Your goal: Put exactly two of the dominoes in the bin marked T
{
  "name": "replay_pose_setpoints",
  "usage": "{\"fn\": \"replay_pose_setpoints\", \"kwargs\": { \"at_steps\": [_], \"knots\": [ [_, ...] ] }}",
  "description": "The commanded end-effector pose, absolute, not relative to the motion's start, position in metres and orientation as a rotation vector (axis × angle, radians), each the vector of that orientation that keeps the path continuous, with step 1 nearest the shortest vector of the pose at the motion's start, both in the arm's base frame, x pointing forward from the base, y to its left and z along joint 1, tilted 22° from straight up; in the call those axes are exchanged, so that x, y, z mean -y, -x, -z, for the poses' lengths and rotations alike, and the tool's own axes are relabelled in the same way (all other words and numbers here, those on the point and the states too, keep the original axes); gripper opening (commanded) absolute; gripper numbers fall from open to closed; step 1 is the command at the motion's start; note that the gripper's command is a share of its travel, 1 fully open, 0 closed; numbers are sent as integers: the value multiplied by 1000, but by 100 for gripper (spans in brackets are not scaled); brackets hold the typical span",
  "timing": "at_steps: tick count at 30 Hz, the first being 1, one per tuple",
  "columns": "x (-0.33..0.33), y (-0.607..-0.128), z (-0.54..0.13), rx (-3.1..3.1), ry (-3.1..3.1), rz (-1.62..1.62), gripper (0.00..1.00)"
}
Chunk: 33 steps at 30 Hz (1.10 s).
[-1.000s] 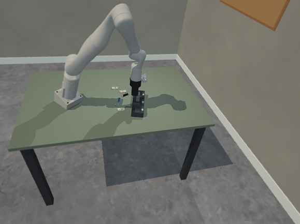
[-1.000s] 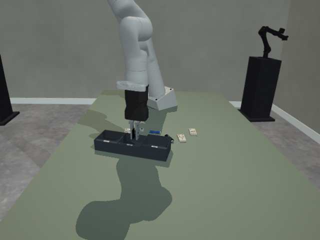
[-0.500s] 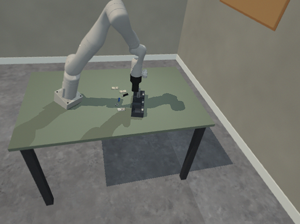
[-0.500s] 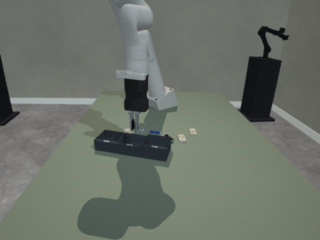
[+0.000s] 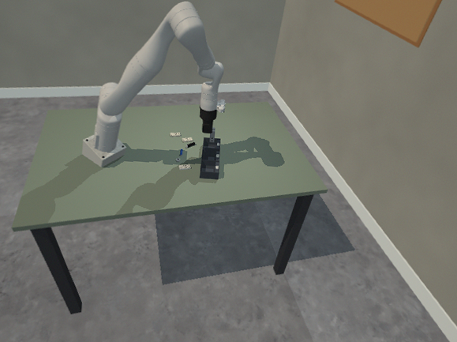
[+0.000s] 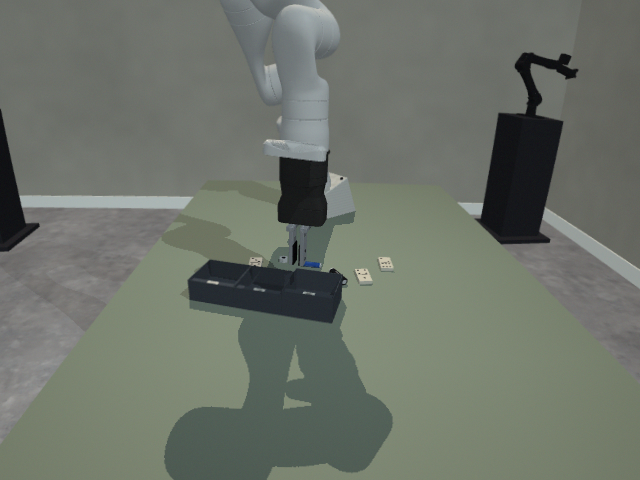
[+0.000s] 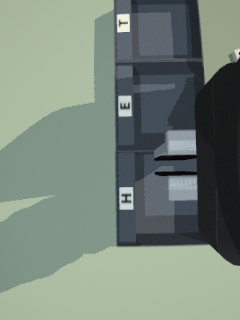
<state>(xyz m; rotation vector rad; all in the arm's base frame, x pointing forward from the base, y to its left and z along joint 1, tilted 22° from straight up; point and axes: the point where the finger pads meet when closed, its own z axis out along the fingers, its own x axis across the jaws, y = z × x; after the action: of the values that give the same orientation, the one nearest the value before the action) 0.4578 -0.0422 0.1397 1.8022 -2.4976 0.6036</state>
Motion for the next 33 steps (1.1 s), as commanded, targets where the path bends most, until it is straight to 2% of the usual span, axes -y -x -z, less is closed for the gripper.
{"fn": "replay_pose_setpoints", "kwargs": {
  "at_steps": [1,33],
  "knots": [
    [25,-463,-134,2483,-1823,-595,31],
    [27,-478,-86,2483,-1823,-595,31]
  ]
}}
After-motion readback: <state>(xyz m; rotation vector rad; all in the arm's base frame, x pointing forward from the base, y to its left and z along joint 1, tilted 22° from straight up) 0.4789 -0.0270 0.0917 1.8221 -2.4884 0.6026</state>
